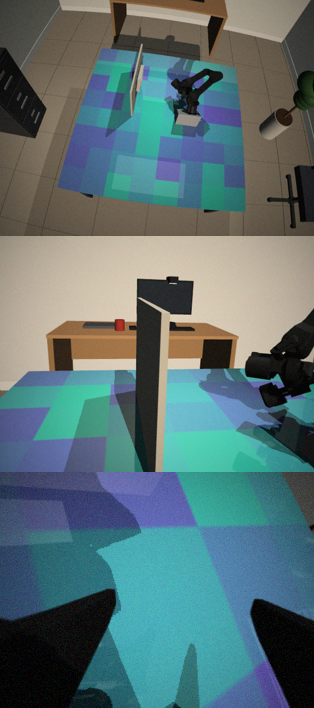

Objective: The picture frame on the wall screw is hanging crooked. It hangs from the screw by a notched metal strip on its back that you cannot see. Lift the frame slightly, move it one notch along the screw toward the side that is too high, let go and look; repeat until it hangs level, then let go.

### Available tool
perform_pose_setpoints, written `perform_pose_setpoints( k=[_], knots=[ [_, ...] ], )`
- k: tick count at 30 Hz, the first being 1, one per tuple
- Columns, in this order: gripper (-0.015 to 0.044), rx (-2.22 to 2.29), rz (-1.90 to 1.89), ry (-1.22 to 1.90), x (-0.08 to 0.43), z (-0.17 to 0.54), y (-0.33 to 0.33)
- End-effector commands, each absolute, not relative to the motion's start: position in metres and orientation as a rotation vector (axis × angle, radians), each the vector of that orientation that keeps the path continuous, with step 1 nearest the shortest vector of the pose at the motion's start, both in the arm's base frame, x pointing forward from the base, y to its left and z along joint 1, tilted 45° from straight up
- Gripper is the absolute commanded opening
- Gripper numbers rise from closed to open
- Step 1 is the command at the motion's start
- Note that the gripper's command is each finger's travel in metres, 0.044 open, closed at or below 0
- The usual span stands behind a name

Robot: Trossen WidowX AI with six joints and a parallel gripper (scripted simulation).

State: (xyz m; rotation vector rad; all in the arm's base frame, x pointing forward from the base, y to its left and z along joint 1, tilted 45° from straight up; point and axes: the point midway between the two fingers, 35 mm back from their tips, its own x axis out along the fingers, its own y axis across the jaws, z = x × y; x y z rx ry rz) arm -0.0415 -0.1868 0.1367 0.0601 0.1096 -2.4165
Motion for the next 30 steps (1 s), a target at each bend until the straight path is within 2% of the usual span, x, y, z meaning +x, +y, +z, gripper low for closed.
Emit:
perform_pose_setpoints(
  k=[1,5,6,12,18,30],
  knots=[
    [0.0374,0.079,-2.409,0.106,-0.041,0.136,-0.188],
    [0.0269,0.430,-2.214,0.024,-0.014,0.119,-0.205],
    [0.0260,0.523,-2.143,0.001,-0.004,0.116,-0.209],
    [0.0260,0.930,-1.656,-0.103,0.063,0.123,-0.221],
    [0.0260,1.084,-1.191,-0.159,0.117,0.160,-0.209],
    [0.0260,1.082,-0.678,-0.168,0.160,0.217,-0.166]
  ],
)
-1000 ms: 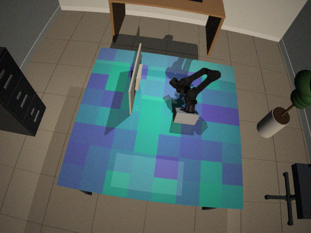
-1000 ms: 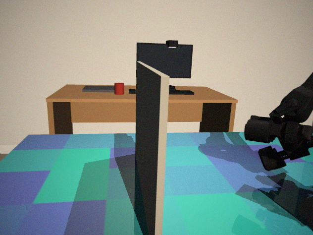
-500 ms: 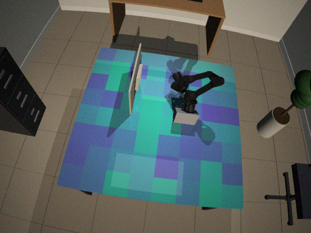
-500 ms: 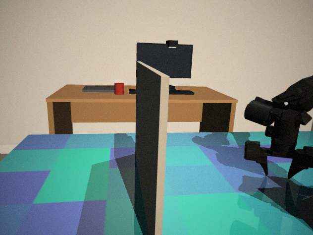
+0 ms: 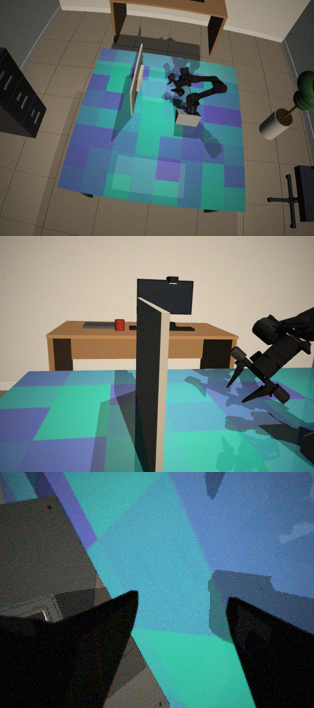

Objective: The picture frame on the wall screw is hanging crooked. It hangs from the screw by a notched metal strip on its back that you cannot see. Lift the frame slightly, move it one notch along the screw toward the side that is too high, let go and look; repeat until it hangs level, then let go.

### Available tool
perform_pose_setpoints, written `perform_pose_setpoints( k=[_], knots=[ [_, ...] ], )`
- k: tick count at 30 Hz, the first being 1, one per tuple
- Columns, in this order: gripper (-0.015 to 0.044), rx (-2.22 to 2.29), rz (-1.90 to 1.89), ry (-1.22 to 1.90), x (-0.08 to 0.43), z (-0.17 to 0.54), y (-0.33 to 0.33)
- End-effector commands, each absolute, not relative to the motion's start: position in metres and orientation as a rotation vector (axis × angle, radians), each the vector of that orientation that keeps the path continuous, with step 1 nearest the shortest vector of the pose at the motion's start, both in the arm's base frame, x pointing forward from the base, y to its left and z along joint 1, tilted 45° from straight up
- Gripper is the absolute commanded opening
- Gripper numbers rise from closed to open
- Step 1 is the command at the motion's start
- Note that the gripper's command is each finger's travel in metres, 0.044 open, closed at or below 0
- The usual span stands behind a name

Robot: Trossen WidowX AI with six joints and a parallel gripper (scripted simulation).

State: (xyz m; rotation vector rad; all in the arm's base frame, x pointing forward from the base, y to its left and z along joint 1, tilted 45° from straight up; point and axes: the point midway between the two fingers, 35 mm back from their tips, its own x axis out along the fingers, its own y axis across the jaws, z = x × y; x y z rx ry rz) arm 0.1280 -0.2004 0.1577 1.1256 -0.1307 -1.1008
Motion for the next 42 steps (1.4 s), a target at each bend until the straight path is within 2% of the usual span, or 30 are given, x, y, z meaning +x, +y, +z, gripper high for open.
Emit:
perform_pose_setpoints(
  k=[1,11,42],
  knots=[
    [0.0260,1.074,-0.626,-0.165,0.163,0.223,-0.159],
    [0.0260,0.923,-0.149,-0.089,0.175,0.271,-0.085],
    [0.0260,0.921,-0.145,-0.088,0.175,0.271,-0.084]
  ],
)
